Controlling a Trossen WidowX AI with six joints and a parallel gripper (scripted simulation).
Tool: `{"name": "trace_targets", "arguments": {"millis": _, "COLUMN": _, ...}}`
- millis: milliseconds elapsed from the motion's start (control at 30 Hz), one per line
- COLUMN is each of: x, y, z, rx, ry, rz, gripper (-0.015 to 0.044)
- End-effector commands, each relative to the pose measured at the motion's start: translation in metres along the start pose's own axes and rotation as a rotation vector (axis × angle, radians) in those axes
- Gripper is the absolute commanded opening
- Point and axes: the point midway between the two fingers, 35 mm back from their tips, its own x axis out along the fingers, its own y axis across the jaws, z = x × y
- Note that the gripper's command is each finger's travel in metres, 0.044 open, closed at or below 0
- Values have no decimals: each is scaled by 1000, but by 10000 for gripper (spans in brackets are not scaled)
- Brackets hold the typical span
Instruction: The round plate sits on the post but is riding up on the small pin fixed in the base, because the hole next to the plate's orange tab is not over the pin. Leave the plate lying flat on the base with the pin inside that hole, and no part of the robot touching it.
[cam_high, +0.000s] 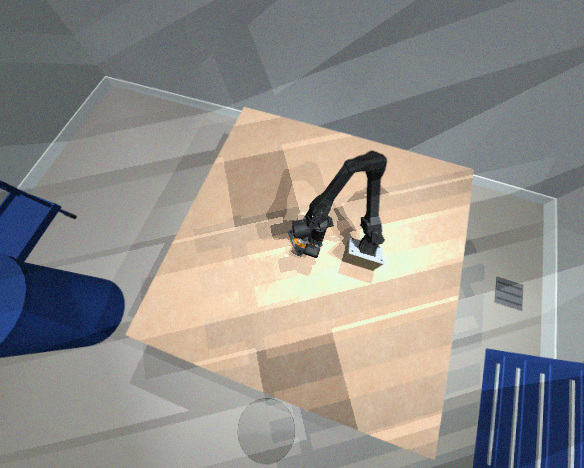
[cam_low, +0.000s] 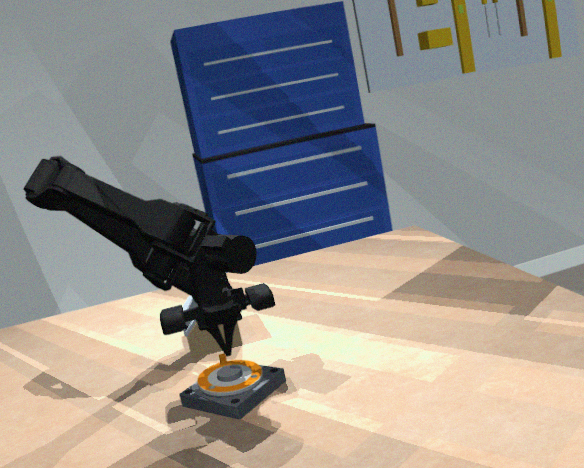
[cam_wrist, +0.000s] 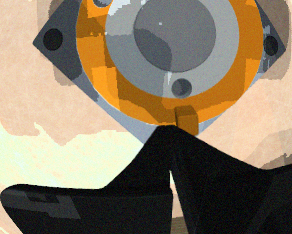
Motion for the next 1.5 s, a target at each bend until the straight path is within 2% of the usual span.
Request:
{"name": "trace_targets", "arguments": {"millis": 0, "x": 2, "y": -7, "z": -4, "rx": -9, "ry": 9, "rz": -10, "gripper": 0}}
{"name": "trace_targets", "arguments": {"millis": 1000, "x": 2, "y": -31, "z": 5, "rx": -9, "ry": 9, "rz": -12, "gripper": 0}}
{"name": "trace_targets", "arguments": {"millis": 1333, "x": -39, "y": -30, "z": 3, "rx": -10, "ry": 9, "rz": -9, "gripper": 0}}
{"name": "trace_targets", "arguments": {"millis": 1467, "x": -32, "y": -29, "z": 3, "rx": -18, "ry": 6, "rz": -13, "gripper": 0}}
